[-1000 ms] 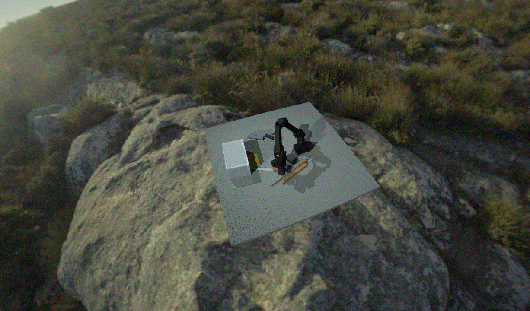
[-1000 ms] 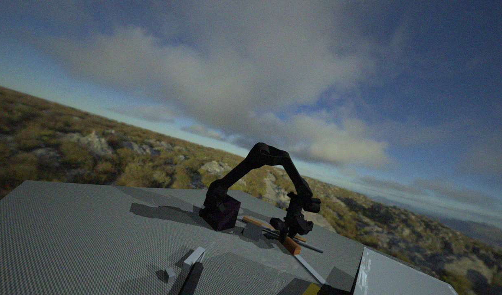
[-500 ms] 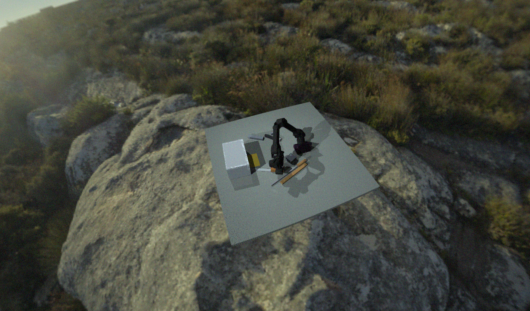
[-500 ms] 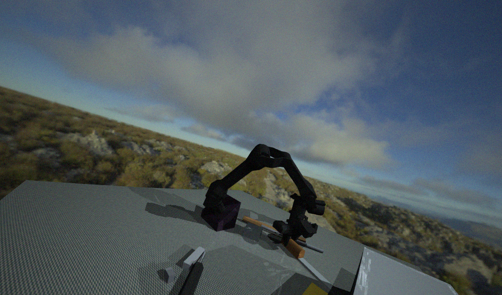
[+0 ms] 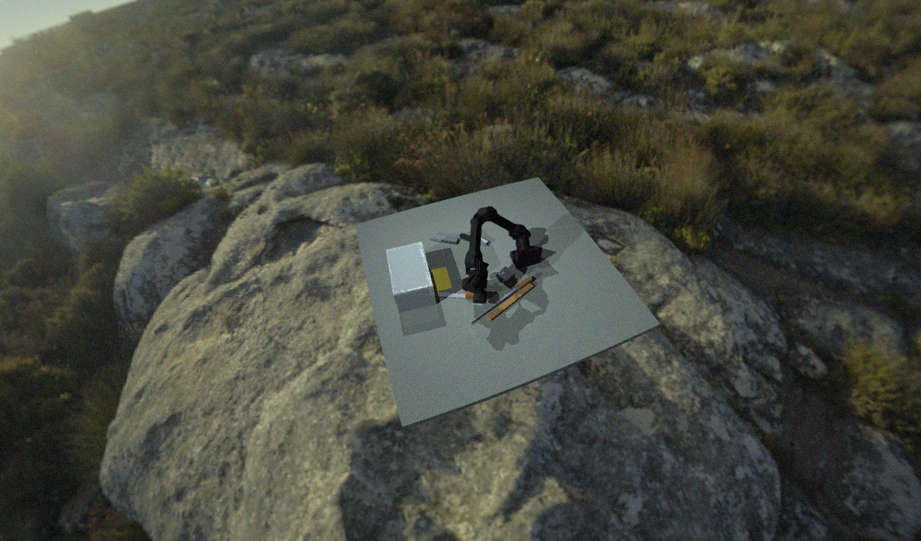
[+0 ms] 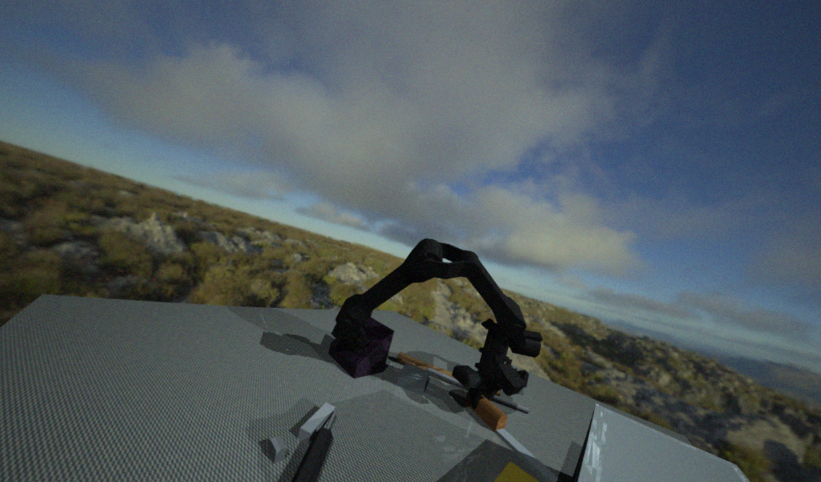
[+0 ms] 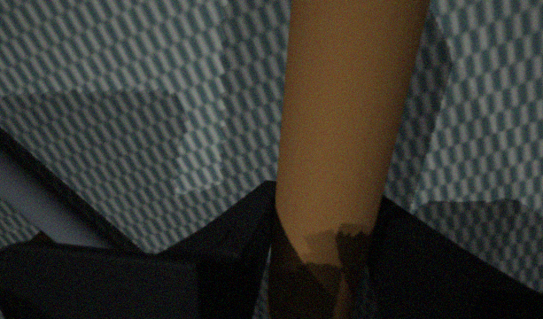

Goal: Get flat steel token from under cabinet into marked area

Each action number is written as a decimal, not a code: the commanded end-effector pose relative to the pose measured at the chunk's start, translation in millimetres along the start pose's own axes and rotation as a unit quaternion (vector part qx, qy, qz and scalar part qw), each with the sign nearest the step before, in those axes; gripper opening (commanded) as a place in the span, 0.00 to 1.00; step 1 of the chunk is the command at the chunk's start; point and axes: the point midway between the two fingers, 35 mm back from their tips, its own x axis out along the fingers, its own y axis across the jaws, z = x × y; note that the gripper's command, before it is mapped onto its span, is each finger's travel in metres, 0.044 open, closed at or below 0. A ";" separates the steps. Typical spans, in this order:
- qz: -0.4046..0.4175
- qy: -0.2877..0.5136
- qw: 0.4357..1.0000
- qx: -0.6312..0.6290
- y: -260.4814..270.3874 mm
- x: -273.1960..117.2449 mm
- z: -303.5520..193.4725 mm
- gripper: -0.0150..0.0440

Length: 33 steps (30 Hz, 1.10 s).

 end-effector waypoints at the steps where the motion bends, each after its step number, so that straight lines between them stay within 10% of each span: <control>1: 0.002 0.002 1.000 0.001 0.7 0.0 10.4 0.25; 33: 0.002 0.000 1.000 0.002 1.3 -0.4 55.2 0.25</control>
